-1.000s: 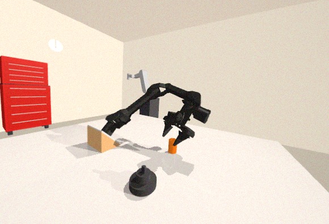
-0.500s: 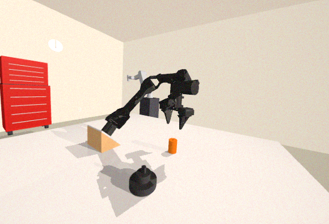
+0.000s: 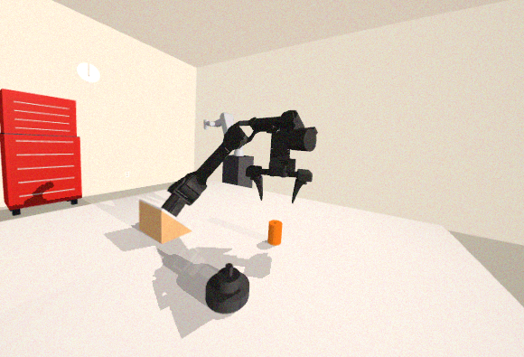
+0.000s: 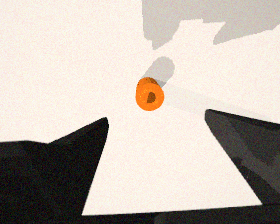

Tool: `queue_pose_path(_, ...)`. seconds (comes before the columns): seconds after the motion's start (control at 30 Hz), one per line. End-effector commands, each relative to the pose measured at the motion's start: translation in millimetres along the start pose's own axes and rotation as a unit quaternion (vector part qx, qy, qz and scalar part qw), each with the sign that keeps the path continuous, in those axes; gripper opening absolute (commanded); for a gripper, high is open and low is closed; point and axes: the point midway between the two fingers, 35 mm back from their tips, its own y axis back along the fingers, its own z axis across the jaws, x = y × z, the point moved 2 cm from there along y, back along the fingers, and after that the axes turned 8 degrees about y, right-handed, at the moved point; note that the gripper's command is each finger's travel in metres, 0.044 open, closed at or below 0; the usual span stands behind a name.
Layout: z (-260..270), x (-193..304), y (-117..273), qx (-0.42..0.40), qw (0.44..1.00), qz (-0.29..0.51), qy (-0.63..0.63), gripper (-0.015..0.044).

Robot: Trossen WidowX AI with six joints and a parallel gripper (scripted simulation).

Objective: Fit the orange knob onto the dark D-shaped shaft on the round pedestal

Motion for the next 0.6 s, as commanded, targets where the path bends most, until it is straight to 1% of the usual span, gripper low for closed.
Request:
queue_pose_path(0.0,0.2,0.2,0.0,-0.002,0.938,0.001,0.348,0.0440)
queue_pose_path(0.13,0.2,0.2,0.0,-0.002,0.856,0.000,0.517,0.0440)
queue_pose_path(0.23,0.2,0.2,0.0,-0.003,0.813,0.000,0.582,0.0440)
queue_pose_path(0.57,-1.3,0.7,0.0,-0.002,0.810,0.000,0.586,0.0440)
